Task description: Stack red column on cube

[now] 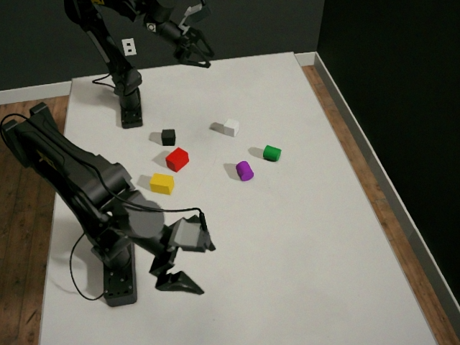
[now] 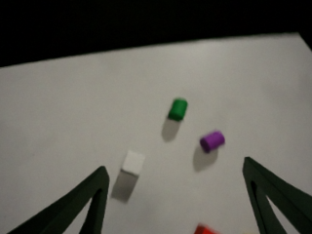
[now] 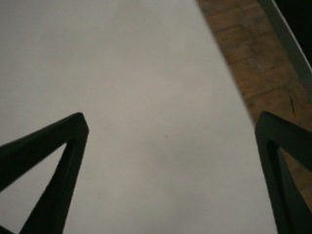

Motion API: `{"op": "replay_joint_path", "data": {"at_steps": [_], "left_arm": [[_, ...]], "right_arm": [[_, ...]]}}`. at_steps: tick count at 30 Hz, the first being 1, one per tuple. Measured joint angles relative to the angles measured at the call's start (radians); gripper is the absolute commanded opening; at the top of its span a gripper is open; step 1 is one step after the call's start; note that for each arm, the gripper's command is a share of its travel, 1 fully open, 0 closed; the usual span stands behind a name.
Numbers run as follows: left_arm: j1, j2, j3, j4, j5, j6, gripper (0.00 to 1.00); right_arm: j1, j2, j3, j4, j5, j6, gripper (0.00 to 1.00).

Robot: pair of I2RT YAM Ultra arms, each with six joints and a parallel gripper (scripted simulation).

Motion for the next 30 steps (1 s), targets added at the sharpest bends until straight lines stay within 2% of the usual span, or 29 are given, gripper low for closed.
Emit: {"op": "replay_joint_path", "data": {"at_steps": [6, 14, 17, 30], "left_arm": [[-0.008, -0.142, -0.126, -0.111, 0.140, 0.131, 1.00], [-0.058, -0.261, -0.245, -0.266, 0.272, 0.282, 1.00], [-0.080, -0.278, -0.266, -0.303, 0.293, 0.312, 1.00], [-0.221, -0.347, -0.364, -0.395, 0.328, 0.359, 1.00]], "right_arm": [[0.298, 0.008, -0.043, 0.038, 0.056, 0.052, 1.00], [0.694, 0.020, -0.102, 0.088, 0.136, 0.128, 1.00], [0.779, 0.025, -0.115, 0.101, 0.170, 0.153, 1.00], [1.437, 0.040, -0.210, 0.181, 0.299, 0.267, 1.00]]}}
